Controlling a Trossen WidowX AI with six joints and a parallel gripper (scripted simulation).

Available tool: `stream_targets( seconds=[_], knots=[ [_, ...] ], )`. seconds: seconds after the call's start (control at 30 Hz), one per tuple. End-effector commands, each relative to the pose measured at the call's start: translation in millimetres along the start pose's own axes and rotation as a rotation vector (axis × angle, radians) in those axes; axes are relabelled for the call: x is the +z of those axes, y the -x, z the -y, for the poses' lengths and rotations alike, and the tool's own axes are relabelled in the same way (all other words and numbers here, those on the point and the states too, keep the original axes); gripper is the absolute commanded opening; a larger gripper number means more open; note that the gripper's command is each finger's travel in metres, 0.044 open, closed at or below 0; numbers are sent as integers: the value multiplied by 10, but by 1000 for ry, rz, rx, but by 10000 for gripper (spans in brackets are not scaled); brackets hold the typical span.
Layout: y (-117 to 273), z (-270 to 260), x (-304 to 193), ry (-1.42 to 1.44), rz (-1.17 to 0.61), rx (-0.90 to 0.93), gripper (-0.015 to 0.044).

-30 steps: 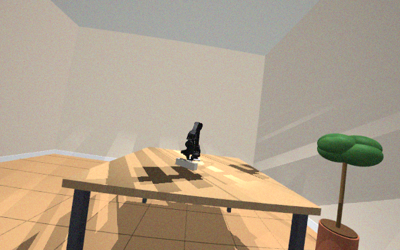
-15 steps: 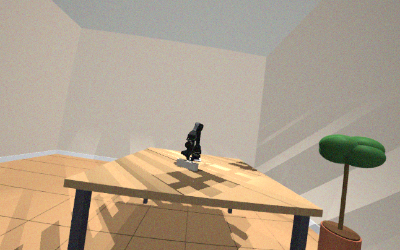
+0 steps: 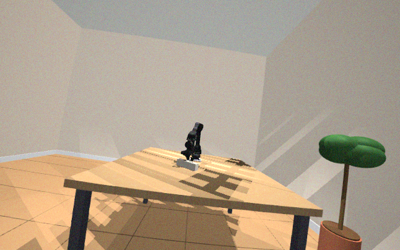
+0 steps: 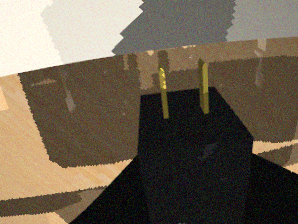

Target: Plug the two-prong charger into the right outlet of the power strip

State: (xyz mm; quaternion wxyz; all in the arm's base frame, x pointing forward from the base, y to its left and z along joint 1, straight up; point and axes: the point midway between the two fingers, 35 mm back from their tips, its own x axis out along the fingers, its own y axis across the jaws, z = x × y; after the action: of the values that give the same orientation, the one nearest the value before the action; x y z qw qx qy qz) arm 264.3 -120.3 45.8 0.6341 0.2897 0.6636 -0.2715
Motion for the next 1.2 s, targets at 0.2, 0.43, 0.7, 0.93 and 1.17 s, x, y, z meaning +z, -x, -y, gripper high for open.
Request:
stream_targets(
  seconds=[0.2, 0.43, 0.7, 0.93, 1.17],
  knots=[
    [16, -5, 25, 6, 0, 2, 0],
    [20, -7, 36, 6, 0, 2, 0],
    [22, -7, 51, 6, 0, 2, 0],
    [23, -7, 64, 6, 0, 2, 0],
    [24, -7, 77, 6, 1, 2, 0]
  ],
)
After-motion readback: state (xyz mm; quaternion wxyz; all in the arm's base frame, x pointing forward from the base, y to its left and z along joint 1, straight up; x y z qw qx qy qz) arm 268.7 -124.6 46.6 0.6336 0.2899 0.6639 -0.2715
